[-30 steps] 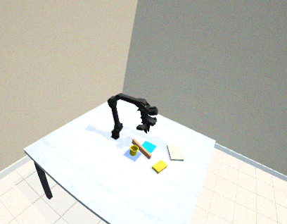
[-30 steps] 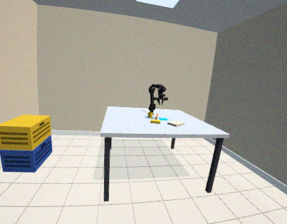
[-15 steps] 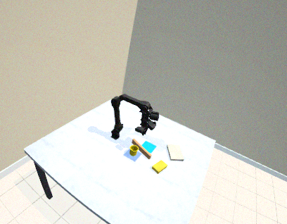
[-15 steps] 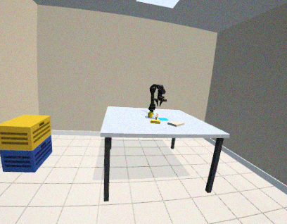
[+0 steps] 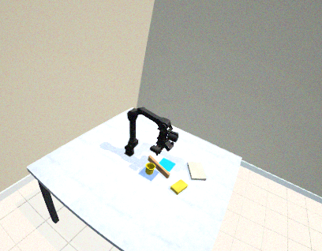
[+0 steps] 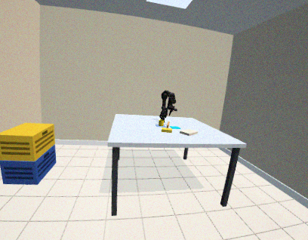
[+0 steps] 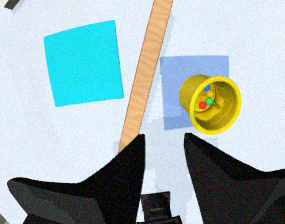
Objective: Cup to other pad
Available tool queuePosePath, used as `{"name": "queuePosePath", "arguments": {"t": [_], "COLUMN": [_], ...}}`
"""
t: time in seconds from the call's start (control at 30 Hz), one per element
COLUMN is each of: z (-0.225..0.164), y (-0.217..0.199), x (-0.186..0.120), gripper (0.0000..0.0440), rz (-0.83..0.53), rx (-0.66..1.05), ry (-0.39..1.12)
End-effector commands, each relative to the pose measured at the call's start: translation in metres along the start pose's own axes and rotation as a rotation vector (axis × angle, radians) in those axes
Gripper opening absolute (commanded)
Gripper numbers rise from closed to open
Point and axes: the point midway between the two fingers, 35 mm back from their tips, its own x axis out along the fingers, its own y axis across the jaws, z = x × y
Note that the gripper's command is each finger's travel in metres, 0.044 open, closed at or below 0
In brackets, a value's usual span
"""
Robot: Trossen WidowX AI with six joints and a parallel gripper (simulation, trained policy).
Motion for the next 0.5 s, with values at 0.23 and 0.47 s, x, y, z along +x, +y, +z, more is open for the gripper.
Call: {"name": "queuePosePath", "arguments": {"t": [0.23,0.47], "z": [-0.002,-0.004], "y": [-0.015,-0.024], "x": [0.024,0.041], "gripper": [0.0151,0.0168], "rz": [-0.021,-0.026], "rx": [-0.013,-0.030], "ry": [0.057,0.087]}}
